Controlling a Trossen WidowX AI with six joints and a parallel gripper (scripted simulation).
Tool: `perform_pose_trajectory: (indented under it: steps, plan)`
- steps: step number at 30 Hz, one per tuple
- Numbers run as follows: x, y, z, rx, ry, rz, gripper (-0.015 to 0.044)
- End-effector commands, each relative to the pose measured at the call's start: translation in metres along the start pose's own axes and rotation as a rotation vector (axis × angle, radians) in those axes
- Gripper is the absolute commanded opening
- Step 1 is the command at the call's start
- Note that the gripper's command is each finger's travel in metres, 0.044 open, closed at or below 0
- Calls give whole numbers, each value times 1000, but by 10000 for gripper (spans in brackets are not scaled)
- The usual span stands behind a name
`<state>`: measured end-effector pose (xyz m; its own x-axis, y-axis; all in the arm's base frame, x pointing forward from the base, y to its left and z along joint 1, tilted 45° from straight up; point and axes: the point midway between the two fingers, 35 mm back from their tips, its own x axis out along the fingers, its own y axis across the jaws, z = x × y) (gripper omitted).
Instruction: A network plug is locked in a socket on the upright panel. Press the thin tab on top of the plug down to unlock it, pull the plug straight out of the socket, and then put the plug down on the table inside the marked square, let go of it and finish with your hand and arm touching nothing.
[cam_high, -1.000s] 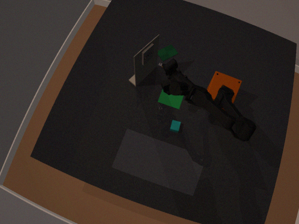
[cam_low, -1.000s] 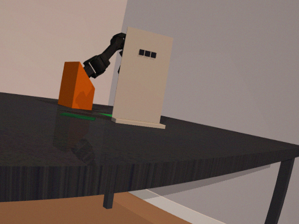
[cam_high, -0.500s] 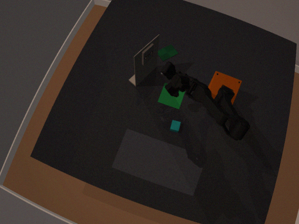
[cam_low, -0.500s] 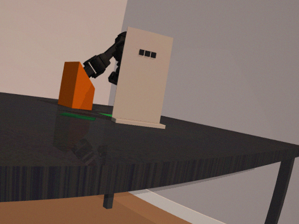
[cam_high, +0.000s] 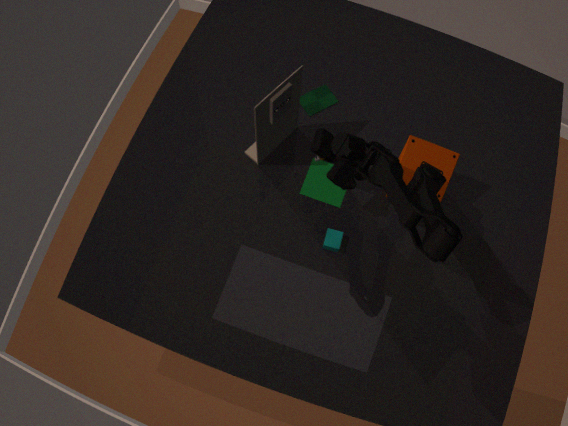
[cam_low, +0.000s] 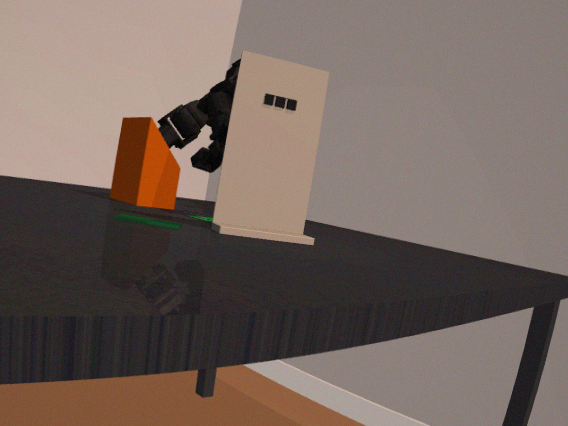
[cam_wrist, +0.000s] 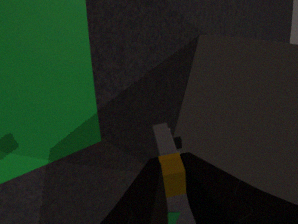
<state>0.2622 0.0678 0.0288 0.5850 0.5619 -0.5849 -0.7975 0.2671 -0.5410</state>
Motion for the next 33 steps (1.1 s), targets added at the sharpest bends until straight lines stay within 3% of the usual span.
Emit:
perform_pose_trajectory:
  steps: [1,8,33]
  plan:
    - [1,13,5,-27,-84,38,0]
    - [-2,32,16,-64,-220,79,0]
    - [11,40,16,-67,-219,85,0]
